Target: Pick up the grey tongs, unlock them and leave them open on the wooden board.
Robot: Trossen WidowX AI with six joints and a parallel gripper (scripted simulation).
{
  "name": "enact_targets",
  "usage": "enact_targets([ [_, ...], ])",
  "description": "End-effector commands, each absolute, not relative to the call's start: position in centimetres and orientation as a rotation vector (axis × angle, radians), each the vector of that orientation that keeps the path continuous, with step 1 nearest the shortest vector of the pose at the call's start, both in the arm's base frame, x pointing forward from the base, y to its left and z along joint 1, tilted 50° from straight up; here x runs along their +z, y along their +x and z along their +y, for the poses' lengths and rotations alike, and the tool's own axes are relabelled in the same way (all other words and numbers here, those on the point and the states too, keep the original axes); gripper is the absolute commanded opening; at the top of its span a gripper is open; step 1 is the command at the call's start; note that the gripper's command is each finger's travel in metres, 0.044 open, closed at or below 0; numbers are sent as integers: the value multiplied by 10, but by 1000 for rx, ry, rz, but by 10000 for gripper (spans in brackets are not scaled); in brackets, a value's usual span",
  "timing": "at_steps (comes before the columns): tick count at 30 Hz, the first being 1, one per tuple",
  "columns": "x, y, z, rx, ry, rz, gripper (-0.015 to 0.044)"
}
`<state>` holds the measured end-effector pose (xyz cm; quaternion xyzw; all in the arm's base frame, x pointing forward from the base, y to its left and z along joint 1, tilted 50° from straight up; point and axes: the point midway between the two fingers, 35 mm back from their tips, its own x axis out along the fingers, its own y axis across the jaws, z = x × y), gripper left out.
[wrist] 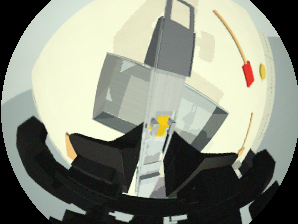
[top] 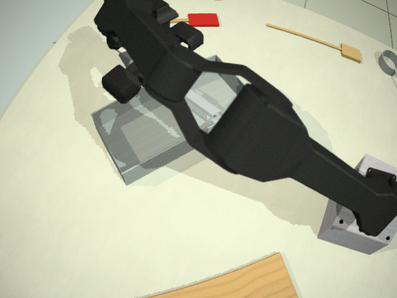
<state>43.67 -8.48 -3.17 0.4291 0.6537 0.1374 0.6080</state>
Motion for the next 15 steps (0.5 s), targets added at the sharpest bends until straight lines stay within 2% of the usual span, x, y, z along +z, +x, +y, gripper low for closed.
enact_targets([
  [1,-10,434,-71,360,959,1499,-150],
  [15,64,423,-27,481,829,1443,-150],
])
